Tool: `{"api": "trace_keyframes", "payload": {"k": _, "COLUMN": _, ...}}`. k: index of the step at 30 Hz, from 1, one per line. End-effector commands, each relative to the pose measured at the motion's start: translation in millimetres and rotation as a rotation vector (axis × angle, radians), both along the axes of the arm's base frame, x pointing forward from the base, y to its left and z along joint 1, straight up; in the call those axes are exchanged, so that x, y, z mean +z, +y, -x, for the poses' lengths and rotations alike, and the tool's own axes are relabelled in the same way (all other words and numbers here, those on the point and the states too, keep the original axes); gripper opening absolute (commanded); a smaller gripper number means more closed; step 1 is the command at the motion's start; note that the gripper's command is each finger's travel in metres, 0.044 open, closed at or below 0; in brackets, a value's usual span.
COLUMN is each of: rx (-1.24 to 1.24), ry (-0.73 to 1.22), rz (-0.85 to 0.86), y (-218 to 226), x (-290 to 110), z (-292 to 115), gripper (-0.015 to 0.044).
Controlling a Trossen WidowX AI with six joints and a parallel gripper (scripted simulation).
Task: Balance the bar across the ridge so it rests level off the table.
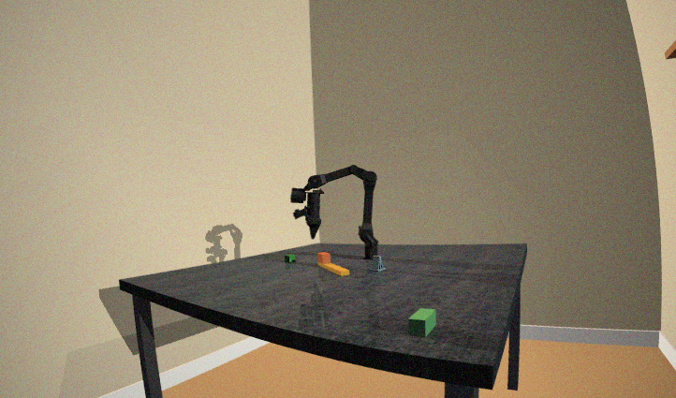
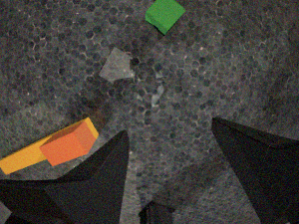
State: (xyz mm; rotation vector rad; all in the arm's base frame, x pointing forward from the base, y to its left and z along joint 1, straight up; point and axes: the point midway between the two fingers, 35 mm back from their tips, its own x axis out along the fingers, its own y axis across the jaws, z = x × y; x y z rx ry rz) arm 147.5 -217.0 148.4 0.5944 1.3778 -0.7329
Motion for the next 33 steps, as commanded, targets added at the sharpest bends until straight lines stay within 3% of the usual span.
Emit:
{"api": "trace_keyframes", "payload": {"k": 1, "rx": 0.132, "ry": 0.01, "rz": -0.01, "y": 9, "x": 0, "z": -14, "gripper": 0.0315}}
{"api": "trace_keyframes", "payload": {"k": 33, "rx": 1.144, "ry": 0.077, "rz": -0.02, "y": 104, "x": 4, "z": -101, "gripper": 0.0315}}
